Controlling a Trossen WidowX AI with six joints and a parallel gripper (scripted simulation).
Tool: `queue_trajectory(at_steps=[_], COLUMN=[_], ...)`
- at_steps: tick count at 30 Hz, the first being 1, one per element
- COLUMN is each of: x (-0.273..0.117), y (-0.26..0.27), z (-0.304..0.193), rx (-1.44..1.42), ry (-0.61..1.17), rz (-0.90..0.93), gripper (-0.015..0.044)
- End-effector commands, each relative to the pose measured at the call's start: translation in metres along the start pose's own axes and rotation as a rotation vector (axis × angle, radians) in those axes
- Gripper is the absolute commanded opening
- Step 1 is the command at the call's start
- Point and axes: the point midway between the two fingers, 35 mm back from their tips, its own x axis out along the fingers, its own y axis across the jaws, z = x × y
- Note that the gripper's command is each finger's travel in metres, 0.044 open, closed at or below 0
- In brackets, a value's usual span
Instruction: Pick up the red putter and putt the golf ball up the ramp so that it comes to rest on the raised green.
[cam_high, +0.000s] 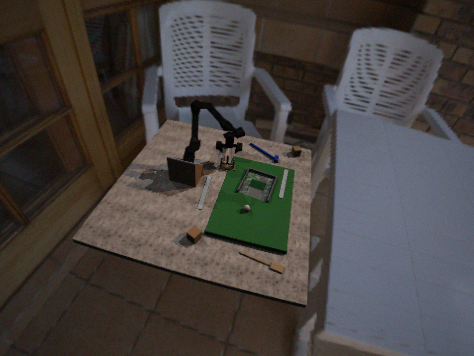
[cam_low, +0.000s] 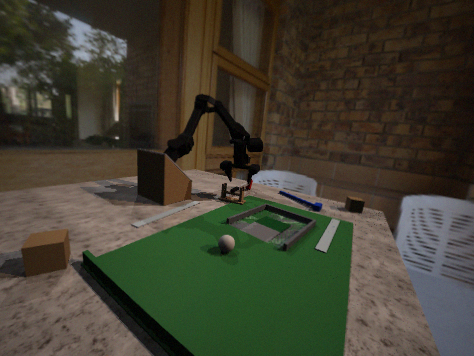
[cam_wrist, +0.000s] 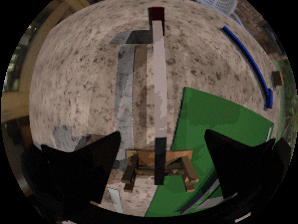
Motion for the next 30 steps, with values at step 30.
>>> queue_trajectory(at_steps=[30], x=[0.051], y=[0.003], z=[-0.016], rx=[0.015], ry=[0.007], rz=[0.007], gripper=[0.044])
